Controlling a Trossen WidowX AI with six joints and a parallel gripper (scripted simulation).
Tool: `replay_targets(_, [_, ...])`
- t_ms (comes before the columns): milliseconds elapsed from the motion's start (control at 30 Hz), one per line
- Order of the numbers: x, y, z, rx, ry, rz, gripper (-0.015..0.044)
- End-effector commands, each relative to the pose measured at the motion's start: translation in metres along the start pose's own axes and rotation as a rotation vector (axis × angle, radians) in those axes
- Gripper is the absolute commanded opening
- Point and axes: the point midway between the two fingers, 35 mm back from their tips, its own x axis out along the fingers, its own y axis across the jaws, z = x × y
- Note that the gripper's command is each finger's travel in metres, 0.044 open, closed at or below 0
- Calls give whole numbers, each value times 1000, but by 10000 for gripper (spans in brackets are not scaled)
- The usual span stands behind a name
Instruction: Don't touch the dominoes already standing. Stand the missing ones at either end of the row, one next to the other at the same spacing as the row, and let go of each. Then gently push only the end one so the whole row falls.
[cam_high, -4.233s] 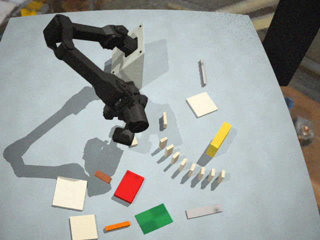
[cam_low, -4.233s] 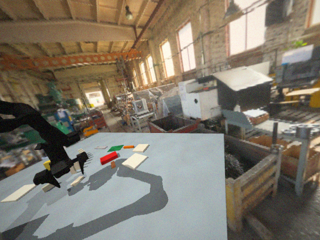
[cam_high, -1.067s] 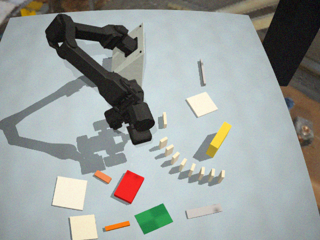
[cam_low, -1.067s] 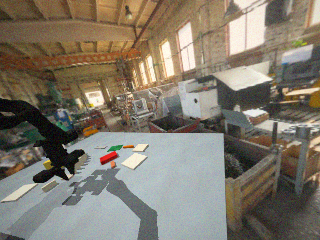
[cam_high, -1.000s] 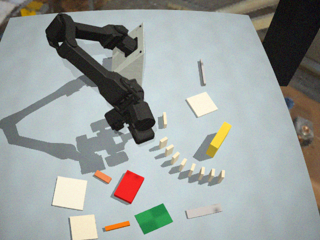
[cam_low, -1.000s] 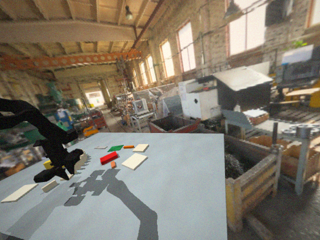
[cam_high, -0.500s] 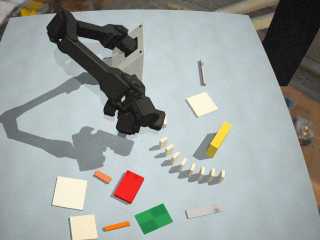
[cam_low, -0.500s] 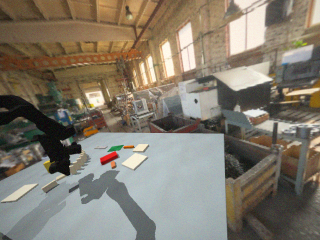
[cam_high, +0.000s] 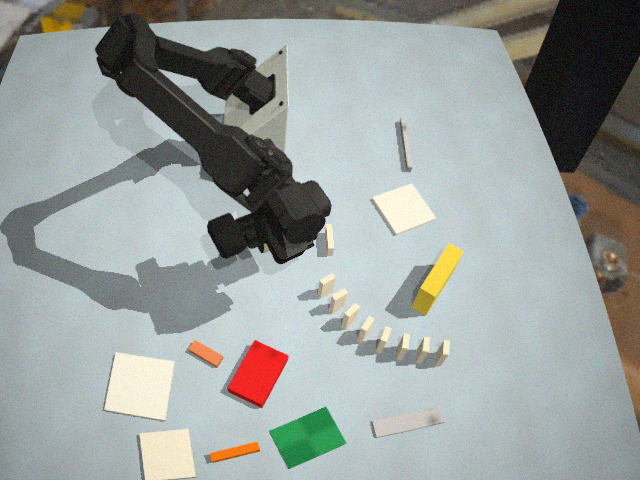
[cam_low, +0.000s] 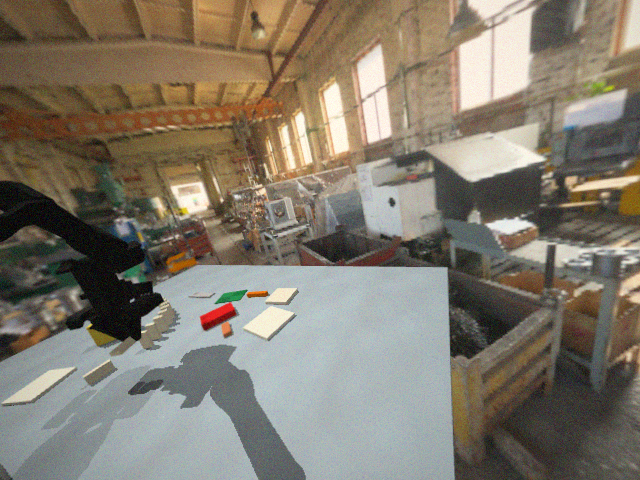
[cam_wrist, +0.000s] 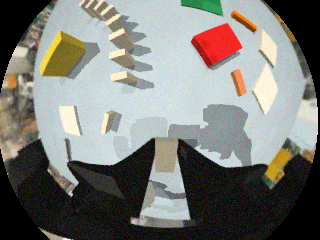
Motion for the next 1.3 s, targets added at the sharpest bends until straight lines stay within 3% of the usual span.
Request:
replay_targets(0, [-29,-2,0,-908,-16,14,107])
replay_targets(1267, [-78,-1,-11,-2853,-10,4,107])
